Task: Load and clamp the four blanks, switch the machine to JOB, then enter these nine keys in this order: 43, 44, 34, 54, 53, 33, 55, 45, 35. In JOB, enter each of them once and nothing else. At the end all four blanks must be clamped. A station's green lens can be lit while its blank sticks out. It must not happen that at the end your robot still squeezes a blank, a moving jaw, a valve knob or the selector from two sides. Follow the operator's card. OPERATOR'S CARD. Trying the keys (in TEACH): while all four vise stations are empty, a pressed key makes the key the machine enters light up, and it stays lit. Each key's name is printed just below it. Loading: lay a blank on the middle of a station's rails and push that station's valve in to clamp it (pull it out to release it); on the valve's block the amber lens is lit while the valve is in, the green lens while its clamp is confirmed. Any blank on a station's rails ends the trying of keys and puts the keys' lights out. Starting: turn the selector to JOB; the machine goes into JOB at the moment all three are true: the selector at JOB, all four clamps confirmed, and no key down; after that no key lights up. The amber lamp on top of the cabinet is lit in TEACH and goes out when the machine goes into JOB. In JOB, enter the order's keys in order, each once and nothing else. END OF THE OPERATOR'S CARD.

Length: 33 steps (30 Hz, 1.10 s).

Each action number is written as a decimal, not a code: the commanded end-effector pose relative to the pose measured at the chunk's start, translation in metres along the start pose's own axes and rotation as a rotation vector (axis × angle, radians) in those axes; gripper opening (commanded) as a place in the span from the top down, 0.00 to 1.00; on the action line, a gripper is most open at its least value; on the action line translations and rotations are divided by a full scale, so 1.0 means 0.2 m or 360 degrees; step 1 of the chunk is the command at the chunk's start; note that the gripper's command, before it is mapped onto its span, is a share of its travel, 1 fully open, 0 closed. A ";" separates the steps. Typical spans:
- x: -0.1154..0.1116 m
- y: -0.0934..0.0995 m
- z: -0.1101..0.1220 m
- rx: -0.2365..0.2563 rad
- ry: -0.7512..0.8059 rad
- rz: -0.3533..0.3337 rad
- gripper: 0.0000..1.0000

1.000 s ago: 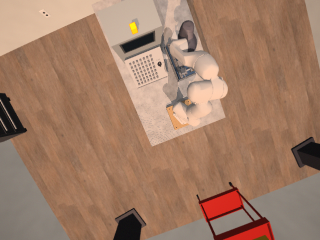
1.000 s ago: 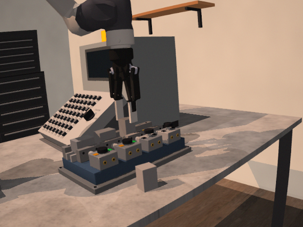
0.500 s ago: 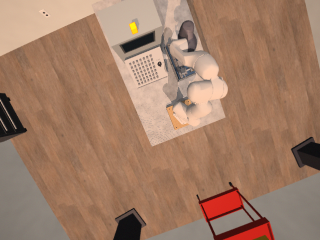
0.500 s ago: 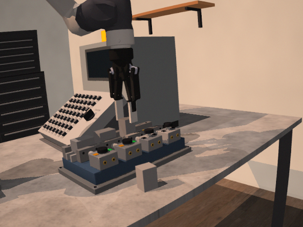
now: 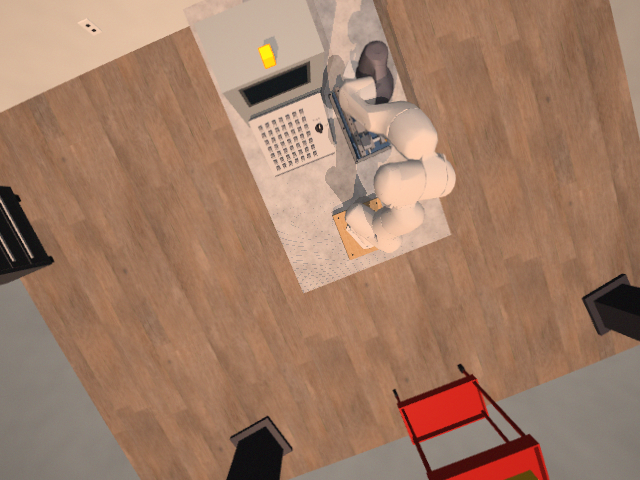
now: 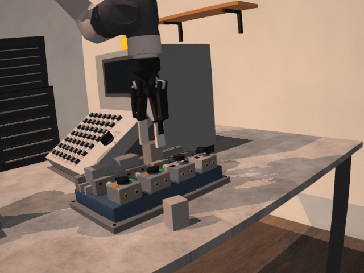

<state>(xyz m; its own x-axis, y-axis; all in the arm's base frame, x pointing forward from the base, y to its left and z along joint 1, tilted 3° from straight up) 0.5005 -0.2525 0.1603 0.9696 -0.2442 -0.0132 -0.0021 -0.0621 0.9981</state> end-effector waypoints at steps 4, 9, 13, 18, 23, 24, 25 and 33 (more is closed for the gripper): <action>0.00 0.03 0.00 -0.0004 -0.0007 0.0004 0.60; 0.00 0.09 0.00 -0.0004 -0.0007 0.0004 0.60; 0.00 0.16 0.00 -0.0004 -0.0007 0.0004 0.60; 0.00 0.22 0.00 -0.0004 -0.0007 0.0004 0.60; 0.00 0.32 0.00 -0.0004 -0.0007 0.0004 0.60; 0.00 0.34 0.00 -0.0004 -0.0007 0.0004 0.60; 0.00 0.36 0.00 -0.0004 -0.0007 0.0004 0.60; 0.00 0.46 0.00 -0.0004 -0.0007 0.0004 0.60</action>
Point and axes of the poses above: the point where the finger pads meet when closed, its own y axis back along the fingers, its own z axis across the jaws, x = y × z, the point moved 7 cm from there along y, back along the fingers, and after that the axes turned 6 degrees about -y, right-handed, at the moved point
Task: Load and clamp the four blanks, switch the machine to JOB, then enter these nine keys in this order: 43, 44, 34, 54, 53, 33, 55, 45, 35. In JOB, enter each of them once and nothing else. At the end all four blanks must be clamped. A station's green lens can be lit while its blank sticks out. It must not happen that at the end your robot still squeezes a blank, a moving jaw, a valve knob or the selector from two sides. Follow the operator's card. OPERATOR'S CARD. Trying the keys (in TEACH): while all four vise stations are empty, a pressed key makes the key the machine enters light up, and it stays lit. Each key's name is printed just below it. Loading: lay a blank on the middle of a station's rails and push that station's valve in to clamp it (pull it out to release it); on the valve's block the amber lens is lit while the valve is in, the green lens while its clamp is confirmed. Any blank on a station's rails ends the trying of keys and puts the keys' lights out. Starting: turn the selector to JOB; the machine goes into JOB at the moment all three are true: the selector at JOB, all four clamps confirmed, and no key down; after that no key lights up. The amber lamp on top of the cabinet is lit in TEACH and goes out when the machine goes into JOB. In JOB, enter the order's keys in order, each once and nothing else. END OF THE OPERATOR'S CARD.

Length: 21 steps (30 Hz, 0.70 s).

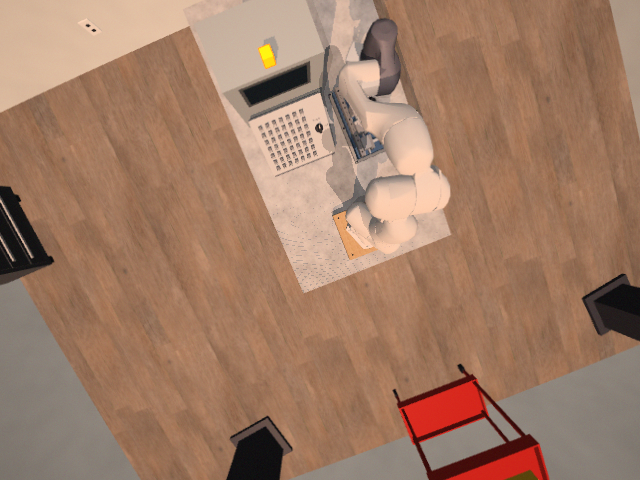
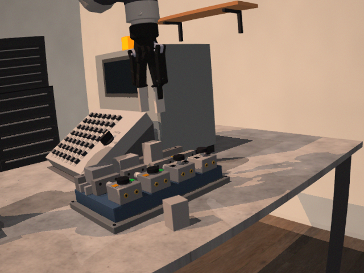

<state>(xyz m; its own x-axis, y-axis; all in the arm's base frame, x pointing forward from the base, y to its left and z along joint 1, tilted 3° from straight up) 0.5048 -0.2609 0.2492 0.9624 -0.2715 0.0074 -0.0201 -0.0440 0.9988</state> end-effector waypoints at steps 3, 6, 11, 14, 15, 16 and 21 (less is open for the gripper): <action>-0.02 0.05 -0.01 0.0017 0.0036 -0.0031 0.60; -0.02 0.06 -0.01 0.0017 0.0036 -0.0031 0.60; -0.02 0.07 -0.01 0.0017 0.0036 -0.0031 0.60; -0.02 0.07 -0.01 0.0017 0.0036 -0.0031 1.00; -0.02 0.07 -0.01 0.0017 0.0036 -0.0031 1.00; -0.02 0.07 -0.01 0.0017 0.0036 -0.0031 1.00; -0.02 0.07 -0.01 0.0017 0.0036 -0.0031 1.00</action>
Point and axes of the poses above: the point where the finger pads meet when closed, its own y axis back along the fingers, its own z axis across the jaws, x = y × z, the point moved 7 cm from there along y, back along the fingers, and after that the axes turned 6 degrees about -y, right-handed, at the moved point
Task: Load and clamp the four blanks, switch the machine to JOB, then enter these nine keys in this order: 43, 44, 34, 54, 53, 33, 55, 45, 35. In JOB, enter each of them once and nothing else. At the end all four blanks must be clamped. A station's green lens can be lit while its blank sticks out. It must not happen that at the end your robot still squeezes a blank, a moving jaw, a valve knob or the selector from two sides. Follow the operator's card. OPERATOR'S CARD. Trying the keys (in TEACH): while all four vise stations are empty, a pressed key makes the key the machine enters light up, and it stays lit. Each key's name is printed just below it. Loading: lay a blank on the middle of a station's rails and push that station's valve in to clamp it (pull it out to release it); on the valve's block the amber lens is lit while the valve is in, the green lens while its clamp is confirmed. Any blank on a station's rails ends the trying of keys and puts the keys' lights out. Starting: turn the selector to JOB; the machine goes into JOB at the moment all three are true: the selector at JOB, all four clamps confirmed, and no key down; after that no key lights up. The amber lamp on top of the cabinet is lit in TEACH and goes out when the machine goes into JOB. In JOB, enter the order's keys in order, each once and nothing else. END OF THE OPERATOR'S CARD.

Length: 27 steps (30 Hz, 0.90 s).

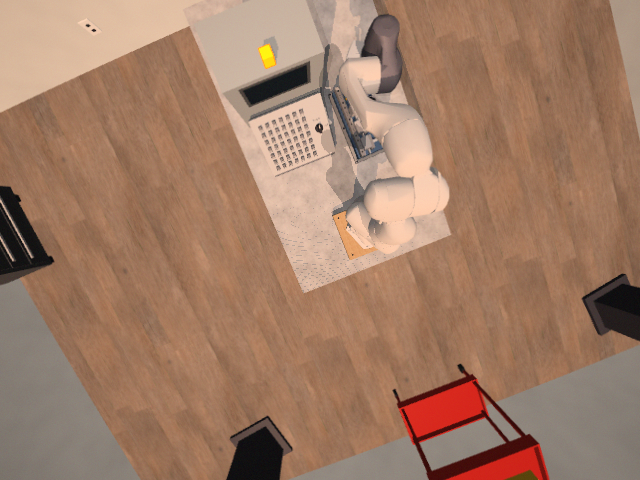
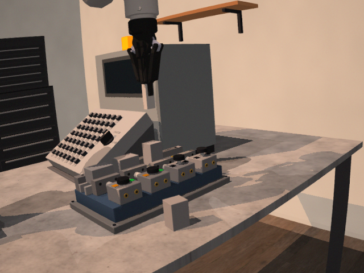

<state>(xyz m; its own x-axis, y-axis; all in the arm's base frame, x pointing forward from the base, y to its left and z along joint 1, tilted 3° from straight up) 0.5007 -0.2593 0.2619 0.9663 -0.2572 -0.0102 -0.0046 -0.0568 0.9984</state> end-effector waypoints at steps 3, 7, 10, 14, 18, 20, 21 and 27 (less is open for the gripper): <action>0.00 0.01 0.00 0.0003 0.0014 -0.0002 1.00; 0.00 0.01 0.00 0.0003 0.0014 -0.0002 1.00; 0.00 0.01 0.00 0.0003 0.0014 -0.0002 1.00; 0.00 0.01 0.00 0.0003 0.0014 -0.0002 1.00; 0.00 0.01 0.00 0.0003 0.0014 -0.0002 1.00; 0.00 0.01 0.00 0.0003 0.0014 -0.0002 1.00; 0.00 0.01 0.00 0.0003 0.0014 -0.0002 1.00; 0.02 0.02 0.10 0.0006 0.0017 0.0004 1.00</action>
Point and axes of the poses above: the point where the finger pads meet when closed, its own y axis back along the fingers, its own z axis across the jaws, x = y × z, the point moved 7 cm from there along y, back along the fingers, and after that the axes turned 6 degrees about -y, right-handed, at the moved point
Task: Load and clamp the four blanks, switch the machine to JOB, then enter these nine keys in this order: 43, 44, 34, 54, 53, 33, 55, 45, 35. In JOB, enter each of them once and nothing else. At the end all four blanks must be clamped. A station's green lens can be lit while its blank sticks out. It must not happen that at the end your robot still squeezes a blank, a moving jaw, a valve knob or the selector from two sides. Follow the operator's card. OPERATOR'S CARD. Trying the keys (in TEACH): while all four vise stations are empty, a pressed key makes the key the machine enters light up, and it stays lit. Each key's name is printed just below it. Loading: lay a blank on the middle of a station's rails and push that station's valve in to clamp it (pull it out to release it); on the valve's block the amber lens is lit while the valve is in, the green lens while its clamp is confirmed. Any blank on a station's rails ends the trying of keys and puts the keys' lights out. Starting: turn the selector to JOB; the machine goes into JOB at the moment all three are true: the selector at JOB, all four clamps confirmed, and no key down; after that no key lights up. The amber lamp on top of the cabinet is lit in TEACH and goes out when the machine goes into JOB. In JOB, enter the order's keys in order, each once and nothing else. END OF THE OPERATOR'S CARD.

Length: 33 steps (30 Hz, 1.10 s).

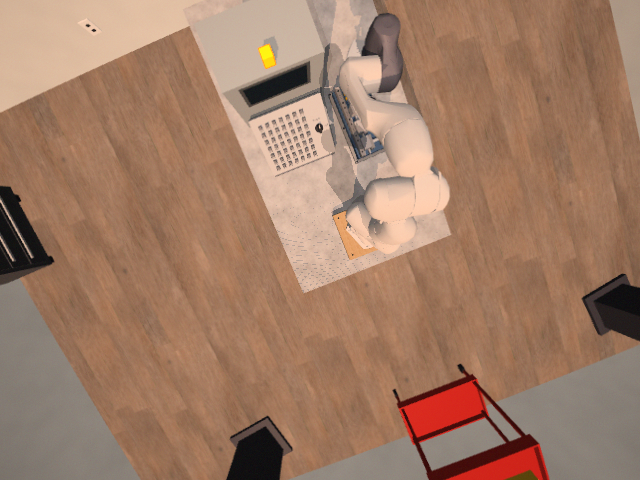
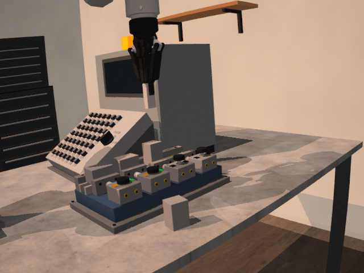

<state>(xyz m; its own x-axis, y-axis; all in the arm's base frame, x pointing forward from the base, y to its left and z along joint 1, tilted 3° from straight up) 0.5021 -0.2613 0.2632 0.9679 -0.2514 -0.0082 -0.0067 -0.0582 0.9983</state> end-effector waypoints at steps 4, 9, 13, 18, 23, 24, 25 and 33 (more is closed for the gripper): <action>0.03 0.02 0.29 0.0004 0.0010 0.0004 1.00; 0.03 0.00 0.49 0.0001 0.0008 -0.0005 1.00; 0.03 0.00 0.49 0.0001 0.0008 -0.0005 1.00; 0.03 0.00 0.49 0.0001 0.0008 -0.0005 1.00; 0.03 0.00 0.49 0.0001 0.0008 -0.0005 1.00; 0.03 0.00 0.49 0.0001 0.0008 -0.0005 1.00; 0.03 0.00 0.49 0.0001 0.0008 -0.0005 1.00; 0.03 0.00 0.49 0.0001 0.0008 -0.0005 1.00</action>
<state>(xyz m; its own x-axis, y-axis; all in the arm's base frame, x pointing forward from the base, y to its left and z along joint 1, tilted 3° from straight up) 0.4827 -0.3586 0.2565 0.9656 -0.2600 -0.0095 -0.0062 -0.0594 0.9982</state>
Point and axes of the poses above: the point where the finger pads meet when closed, its own y axis back along the fingers, its own z axis across the jaws, x = y × z, the point moved 7 cm from there along y, back along the fingers, and after that the axes turned 6 degrees about -y, right-handed, at the moved point
